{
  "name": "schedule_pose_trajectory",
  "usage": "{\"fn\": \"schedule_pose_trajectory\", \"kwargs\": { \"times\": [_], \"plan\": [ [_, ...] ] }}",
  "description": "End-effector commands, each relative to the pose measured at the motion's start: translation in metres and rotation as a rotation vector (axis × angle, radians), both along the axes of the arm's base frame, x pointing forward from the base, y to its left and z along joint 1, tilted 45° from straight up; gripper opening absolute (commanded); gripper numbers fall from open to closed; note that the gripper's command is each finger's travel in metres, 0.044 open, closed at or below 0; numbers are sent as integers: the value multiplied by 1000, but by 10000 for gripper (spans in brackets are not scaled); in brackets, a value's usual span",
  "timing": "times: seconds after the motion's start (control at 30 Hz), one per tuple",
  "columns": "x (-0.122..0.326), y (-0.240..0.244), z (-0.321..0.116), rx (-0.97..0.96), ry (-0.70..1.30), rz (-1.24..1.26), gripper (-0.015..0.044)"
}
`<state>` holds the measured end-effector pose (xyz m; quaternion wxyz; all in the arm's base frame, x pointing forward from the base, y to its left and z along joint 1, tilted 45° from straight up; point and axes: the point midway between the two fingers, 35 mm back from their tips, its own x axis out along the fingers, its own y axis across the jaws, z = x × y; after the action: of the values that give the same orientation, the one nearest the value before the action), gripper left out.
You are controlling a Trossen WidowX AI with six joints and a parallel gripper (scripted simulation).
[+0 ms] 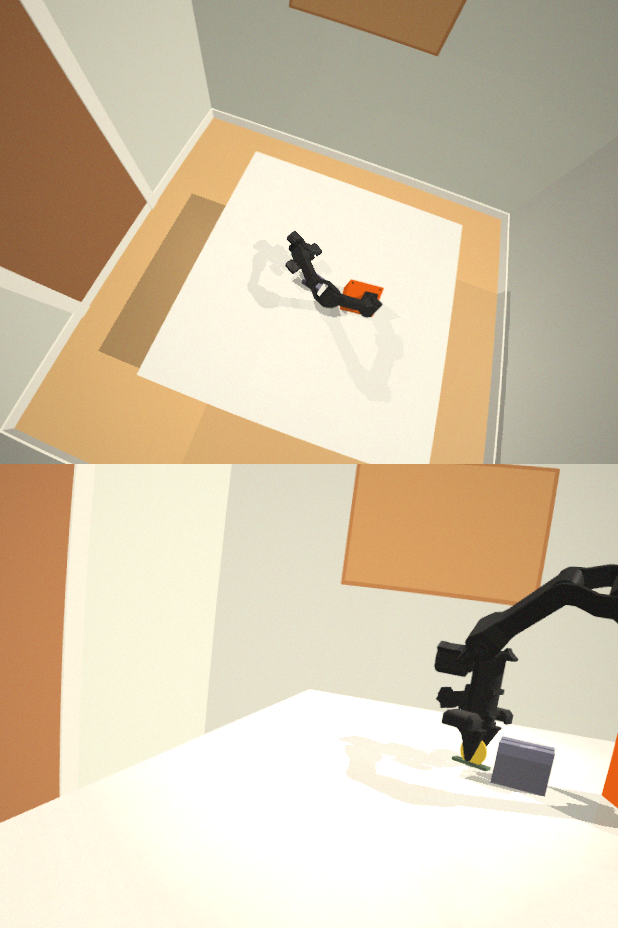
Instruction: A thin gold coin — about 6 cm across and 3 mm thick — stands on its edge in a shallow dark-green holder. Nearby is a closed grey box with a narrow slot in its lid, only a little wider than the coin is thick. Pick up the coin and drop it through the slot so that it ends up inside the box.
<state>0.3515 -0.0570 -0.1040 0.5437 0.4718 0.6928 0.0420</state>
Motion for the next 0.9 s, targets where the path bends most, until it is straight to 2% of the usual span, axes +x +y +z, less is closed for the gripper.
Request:
{"fn": "schedule_pose_trajectory", "kwargs": {
  "times": [0.0, 0.1, 0.13, 0.87],
  "plan": [
    [-1, 1, -1, 6, 3, -8, 82],
    [-1, 1, -1, 6, 3, -8, 3],
    [-1, 1, -1, 6, 3, -8, 0],
    [0, -22, 19, 2, 4, -9, 0]
  ]
}}
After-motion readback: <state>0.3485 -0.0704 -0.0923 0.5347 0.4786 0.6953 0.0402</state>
